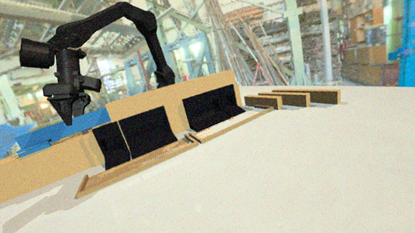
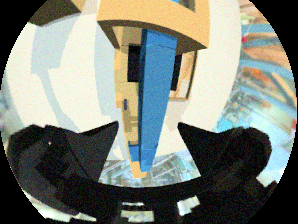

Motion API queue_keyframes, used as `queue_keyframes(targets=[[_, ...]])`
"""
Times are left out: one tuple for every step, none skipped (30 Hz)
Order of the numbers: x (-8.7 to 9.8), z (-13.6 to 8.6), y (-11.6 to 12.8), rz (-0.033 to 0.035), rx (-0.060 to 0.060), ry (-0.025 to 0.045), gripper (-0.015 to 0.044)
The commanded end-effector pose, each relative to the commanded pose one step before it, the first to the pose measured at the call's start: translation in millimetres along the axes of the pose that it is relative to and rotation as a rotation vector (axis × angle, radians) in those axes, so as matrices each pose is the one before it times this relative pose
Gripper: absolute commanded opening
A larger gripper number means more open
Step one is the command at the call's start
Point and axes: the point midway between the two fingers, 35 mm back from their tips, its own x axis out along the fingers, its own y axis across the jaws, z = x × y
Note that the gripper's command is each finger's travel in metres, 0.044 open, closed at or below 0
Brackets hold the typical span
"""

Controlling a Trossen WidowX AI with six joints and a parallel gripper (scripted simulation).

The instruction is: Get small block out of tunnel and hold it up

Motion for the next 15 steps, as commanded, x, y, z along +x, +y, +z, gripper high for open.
queue_keyframes(targets=[[8.72, 3.46, 1.67, -0.00055, 0.0050, -0.00650, 0.0440], [1.53, 0.40, 0.32, -0.00003, 0.0000, -0.00007, 0.0440], [1.23, 0.33, 0.26, -0.00003, 0.0000, -0.00006, 0.0440], [0.74, 0.20, 0.16, -0.00002, 0.0000, -0.00004, 0.0440], [-6.23, -2.81, -1.30, 0.00072, -0.0051, 0.00614, 0.0414], [0.00, 0.00, 0.00, 0.00000, 0.0000, 0.00000, 0.0387], [0.00, 0.00, 0.00, 0.00000, 0.0000, 0.00000, 0.0361], [0.00, 0.00, 0.00, 0.00000, 0.0000, 0.00000, 0.0335], [0.00, 0.00, 0.00, 0.00000, 0.0000, 0.00000, 0.0309], [0.00, 0.00, 0.00, 0.00000, 0.0000, 0.00000, 0.0282], [0.00, 0.00, 0.00, 0.00000, 0.0000, 0.00000, 0.0256], [0.00, 0.00, 0.00, 0.00000, 0.0000, 0.00000, 0.0230], [0.00, 0.00, 0.00, 0.00000, 0.0000, 0.00000, 0.0204], [0.00, 0.00, 0.00, 0.00000, 0.0000, 0.00000, 0.0177], [0.00, 0.00, 0.00, 0.00000, 0.0000, 0.00000, 0.0151]])
